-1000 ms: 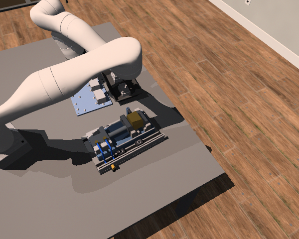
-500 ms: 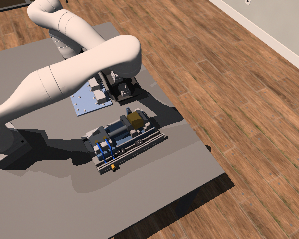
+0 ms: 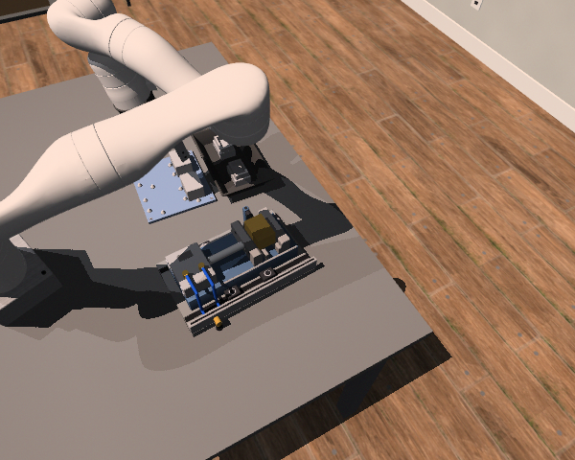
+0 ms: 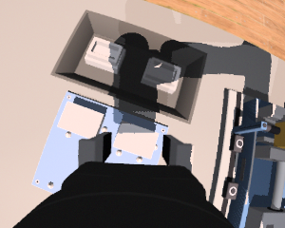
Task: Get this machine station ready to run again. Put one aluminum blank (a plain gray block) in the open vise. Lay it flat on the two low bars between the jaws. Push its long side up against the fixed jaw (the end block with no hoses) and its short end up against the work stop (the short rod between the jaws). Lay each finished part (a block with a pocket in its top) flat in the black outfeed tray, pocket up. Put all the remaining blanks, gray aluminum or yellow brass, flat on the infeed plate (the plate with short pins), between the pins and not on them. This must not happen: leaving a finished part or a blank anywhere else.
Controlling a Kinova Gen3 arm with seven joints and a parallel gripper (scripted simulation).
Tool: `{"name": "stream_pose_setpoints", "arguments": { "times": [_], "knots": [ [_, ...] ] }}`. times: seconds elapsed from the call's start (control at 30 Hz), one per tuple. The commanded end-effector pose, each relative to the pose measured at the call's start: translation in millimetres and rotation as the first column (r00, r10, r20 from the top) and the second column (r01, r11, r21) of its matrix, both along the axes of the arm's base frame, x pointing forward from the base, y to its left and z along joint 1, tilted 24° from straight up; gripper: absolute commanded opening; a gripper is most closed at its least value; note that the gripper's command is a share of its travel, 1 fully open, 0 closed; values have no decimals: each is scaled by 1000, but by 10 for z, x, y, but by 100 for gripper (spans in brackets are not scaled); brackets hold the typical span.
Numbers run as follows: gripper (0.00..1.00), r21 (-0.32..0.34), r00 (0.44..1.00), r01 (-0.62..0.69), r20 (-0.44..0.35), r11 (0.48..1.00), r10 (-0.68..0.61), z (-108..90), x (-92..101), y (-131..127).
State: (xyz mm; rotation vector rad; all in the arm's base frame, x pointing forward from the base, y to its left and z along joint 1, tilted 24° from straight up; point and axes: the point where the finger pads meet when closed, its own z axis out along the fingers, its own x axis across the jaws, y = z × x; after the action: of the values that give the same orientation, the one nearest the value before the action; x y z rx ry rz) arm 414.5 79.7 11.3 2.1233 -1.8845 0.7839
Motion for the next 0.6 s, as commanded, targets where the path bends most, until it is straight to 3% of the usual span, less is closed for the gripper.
{"name": "stream_pose_setpoints", "arguments": {
  "times": [0.0,0.57],
  "knots": [
    [100,5,1000,12,-3,1000,-12,29,-54,49],
    [100,24,999,47,-22,999,-46,44,-217,137]
  ]
}}
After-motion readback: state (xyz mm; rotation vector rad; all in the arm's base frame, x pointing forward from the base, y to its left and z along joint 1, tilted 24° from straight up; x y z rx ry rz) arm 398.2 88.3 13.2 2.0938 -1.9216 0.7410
